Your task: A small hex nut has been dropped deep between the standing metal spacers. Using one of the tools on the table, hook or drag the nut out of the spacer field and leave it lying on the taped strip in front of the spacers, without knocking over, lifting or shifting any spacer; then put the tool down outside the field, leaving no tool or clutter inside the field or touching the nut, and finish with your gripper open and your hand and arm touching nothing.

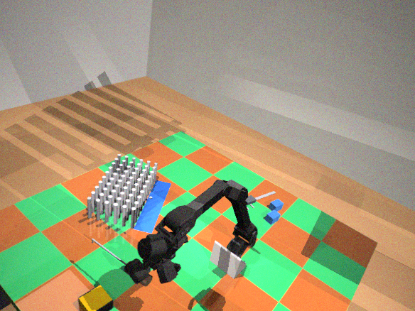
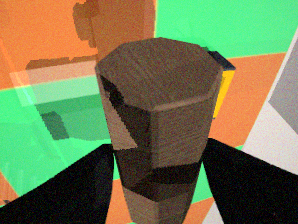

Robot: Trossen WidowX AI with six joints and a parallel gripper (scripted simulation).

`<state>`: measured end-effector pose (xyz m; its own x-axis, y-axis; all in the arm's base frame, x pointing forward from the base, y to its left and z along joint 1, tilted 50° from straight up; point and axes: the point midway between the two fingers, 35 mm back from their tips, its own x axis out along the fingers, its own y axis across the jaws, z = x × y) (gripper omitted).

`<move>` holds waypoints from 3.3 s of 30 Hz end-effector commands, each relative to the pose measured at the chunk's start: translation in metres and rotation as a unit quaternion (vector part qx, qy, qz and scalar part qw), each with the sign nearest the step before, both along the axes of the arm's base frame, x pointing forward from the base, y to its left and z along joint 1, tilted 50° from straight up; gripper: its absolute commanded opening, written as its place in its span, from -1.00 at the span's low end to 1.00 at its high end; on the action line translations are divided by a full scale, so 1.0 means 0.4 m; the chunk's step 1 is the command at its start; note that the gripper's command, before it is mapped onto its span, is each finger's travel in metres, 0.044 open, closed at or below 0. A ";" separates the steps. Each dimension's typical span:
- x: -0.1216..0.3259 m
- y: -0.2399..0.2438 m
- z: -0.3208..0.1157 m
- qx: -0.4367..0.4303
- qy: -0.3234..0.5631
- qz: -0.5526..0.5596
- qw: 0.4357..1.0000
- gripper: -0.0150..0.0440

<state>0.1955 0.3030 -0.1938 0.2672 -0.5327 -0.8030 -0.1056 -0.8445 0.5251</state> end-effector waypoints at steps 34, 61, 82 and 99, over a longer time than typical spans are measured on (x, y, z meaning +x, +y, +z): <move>-0.005 -0.053 -0.064 0.000 -0.002 0.003 1.000 -0.49; -0.013 -0.096 -0.107 0.000 -0.003 0.003 1.000 -0.49; -0.021 -0.131 -0.138 0.000 -0.003 0.003 1.000 -0.49; -0.028 -0.160 -0.161 0.000 -0.003 0.003 1.000 -0.49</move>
